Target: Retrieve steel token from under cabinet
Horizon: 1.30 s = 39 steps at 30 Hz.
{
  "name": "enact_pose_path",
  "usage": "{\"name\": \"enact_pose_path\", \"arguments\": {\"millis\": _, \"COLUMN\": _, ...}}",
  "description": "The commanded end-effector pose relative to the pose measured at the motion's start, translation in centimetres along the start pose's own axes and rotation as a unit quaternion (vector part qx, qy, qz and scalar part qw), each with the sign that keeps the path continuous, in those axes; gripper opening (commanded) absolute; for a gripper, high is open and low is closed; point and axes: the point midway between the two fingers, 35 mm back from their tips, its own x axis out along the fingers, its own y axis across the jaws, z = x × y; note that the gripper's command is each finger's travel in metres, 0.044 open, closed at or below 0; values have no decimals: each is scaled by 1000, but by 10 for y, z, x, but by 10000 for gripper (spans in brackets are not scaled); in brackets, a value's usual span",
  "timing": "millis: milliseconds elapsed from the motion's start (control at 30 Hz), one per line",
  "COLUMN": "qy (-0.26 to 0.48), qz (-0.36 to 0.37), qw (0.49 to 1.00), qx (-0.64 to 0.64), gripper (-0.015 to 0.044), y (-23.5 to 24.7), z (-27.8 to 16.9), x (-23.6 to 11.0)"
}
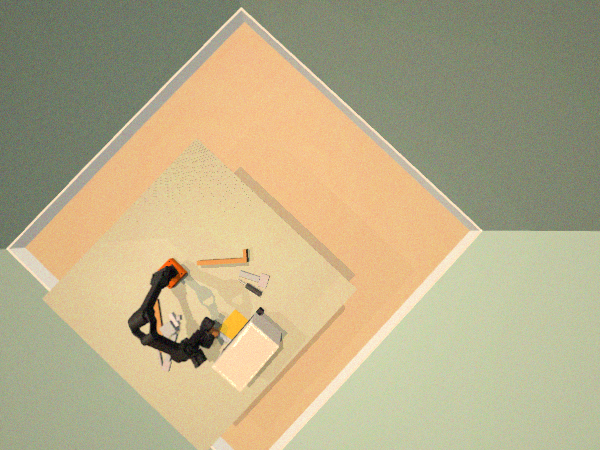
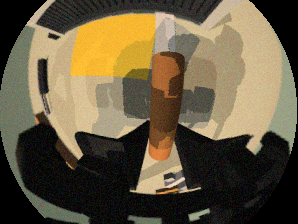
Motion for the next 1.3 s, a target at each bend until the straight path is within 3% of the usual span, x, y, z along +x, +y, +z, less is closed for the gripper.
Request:
{"name": "enact_pose_path", "arguments": {"millis": 0, "qy": 0, "qz": -1, "qw": 1000, "qx": 2, "gripper": 0, "y": 0, "z": 5, "x": -1}}
{"name": "enact_pose_path", "arguments": {"millis": 1267, "qy": -2, "qz": -1, "qw": 1000, "qx": 2, "gripper": 0, "y": 5, "z": 38, "x": 0}}
